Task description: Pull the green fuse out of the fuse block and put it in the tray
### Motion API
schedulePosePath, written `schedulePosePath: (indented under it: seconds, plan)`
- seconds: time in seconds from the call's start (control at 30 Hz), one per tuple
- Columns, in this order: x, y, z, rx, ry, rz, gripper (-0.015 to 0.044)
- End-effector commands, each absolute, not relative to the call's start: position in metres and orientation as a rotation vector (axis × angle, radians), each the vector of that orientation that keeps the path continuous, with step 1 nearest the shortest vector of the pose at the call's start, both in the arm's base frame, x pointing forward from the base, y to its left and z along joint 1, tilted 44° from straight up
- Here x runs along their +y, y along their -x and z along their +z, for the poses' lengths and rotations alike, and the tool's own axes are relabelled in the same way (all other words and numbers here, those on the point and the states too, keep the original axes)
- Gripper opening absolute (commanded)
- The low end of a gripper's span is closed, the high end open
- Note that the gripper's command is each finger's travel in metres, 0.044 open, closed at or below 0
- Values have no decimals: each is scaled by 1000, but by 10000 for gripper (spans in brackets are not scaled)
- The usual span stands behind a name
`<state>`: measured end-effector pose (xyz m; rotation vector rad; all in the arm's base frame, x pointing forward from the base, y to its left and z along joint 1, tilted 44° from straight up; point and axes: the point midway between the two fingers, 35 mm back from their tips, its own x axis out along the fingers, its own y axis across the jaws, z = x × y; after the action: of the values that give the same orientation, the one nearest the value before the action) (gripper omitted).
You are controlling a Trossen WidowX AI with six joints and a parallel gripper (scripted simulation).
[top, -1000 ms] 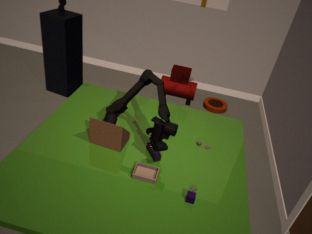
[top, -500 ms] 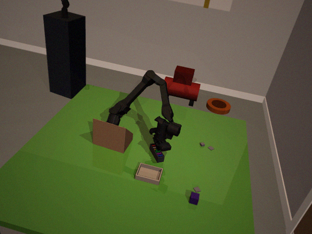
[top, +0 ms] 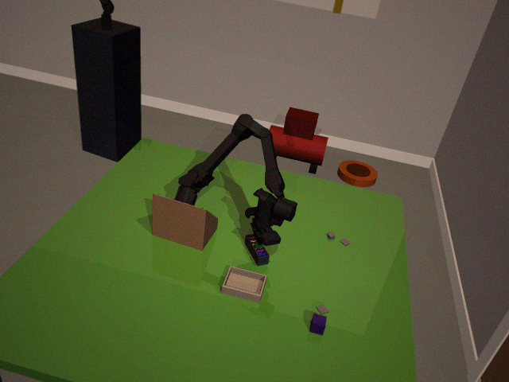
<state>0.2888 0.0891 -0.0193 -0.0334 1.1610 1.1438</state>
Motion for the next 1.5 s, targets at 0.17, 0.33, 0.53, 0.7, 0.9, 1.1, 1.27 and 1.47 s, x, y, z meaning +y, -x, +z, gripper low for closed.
schedulePosePath:
  seconds: [0.17,0.33,0.53,0.7,0.9,1.1,1.27,1.47]
  plan:
    - [85,-289,-16,1160,40,1144,0]
    - [84,-289,-14,1160,40,1144,0]
    - [82,-289,-12,1160,39,1144,0]
    - [80,-290,-10,1160,39,1144,0]
    - [78,-290,-8,1160,38,1144,0]
    - [75,-290,-5,1160,38,1144,0]
    - [70,-290,1,1160,38,1144,0]
    - [63,-291,8,1160,38,1143,0]
